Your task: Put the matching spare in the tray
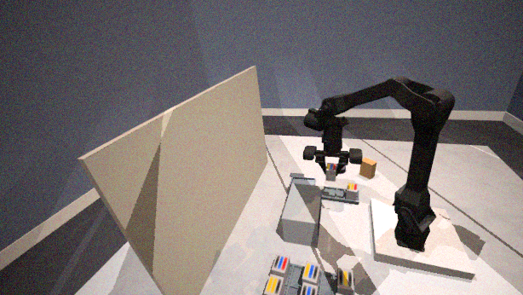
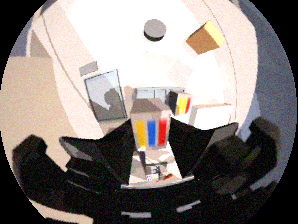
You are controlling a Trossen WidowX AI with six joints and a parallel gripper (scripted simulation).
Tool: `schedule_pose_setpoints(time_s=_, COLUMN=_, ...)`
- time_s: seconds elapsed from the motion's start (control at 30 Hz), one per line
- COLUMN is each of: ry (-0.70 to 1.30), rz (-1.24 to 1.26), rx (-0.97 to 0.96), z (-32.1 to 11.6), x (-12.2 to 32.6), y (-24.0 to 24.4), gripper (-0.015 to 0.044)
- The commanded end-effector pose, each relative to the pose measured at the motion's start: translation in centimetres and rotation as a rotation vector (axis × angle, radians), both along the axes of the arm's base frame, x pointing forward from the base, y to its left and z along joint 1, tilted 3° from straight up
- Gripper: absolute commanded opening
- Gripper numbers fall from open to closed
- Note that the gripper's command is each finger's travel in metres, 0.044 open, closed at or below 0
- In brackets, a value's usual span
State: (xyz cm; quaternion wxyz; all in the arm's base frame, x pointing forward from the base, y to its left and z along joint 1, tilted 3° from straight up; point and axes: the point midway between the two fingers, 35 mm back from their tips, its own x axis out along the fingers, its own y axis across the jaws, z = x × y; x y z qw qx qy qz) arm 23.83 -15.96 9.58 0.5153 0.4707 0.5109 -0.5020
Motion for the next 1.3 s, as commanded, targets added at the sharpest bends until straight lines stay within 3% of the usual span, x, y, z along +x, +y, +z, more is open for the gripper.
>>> schedule_pose_setpoints(time_s=0.0, ry=0.000, rz=-0.004, rx=0.002, z=0.5, x=-0.1, y=0.1, gripper=0.0000)
schedule_pose_setpoints(time_s=0.67, ry=0.000, rz=-0.004, rx=0.003, z=7.7, x=0.9, y=0.8, gripper=0.0000)
schedule_pose_setpoints(time_s=1.27, ry=-0.004, rz=-0.003, rx=0.002, z=8.2, x=6.3, y=-0.3, gripper=0.0000)
